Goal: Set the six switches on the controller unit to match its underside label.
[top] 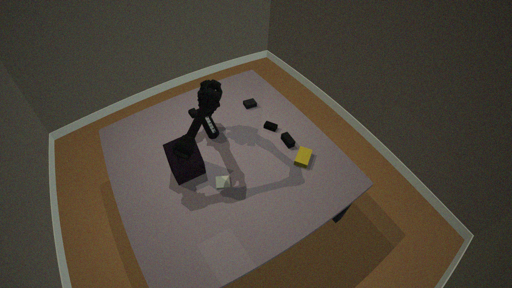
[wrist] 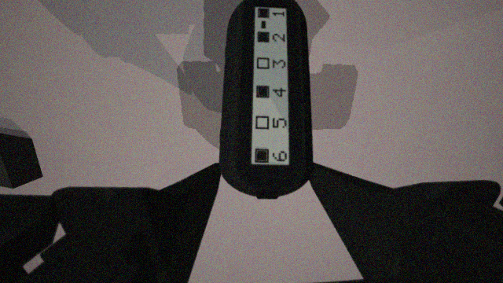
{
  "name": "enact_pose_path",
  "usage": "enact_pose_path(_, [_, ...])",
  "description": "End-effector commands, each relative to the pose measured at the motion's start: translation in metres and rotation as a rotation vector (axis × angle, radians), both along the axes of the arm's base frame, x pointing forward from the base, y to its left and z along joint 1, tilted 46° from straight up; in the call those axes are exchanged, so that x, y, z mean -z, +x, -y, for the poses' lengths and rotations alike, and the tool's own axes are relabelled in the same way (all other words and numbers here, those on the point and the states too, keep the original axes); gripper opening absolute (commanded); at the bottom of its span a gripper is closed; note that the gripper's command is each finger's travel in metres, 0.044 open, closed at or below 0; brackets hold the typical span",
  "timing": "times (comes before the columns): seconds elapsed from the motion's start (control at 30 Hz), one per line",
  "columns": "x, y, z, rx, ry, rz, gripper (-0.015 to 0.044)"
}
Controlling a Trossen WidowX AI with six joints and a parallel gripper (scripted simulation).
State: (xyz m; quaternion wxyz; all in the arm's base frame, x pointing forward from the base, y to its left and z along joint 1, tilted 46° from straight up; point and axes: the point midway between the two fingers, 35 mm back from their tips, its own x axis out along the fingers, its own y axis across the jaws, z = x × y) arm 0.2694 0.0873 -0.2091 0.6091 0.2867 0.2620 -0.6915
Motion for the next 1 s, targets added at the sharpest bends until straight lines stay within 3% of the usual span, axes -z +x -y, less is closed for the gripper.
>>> enact_pose_path(0.0, [0.004, -0.001, 0.003, 0.001, -0.007, -0.005, 0.0338])
enact_pose_path(0.97, [0.025, -0.002, 0.011, 0.001, -0.007, -0.005, 0.0338])
